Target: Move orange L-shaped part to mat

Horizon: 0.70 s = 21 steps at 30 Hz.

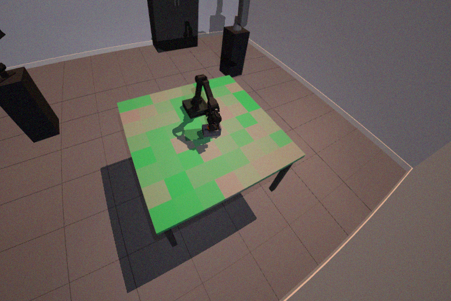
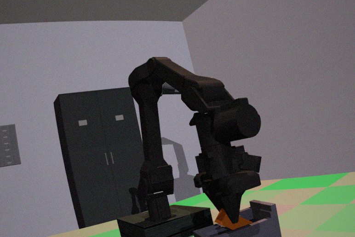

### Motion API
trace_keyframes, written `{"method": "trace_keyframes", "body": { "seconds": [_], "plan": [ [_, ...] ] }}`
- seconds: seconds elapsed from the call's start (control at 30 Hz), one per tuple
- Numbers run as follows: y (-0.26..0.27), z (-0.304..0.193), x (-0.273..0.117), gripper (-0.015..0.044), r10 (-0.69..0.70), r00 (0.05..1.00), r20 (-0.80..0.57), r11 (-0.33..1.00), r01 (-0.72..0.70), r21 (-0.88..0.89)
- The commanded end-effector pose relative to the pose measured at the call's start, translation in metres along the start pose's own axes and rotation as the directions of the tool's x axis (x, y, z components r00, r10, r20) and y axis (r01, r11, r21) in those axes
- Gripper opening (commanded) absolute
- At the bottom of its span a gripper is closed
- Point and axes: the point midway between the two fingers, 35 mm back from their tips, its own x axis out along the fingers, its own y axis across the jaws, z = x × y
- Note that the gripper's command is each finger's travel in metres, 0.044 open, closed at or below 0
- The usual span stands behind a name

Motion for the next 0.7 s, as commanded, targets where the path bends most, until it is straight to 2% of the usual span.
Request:
{"method": "trace_keyframes", "body": {
  "seconds": [0.0,0.67],
  "plan": [
    [-0.002,0.0,-0.008,0.0,-0.008,1.0,0.0,1.0,0.008,0.0],
    [-0.001,0.0,-0.04,0.0,-0.008,1.0,-0.001,1.0,0.008,0.001]
  ]
}}
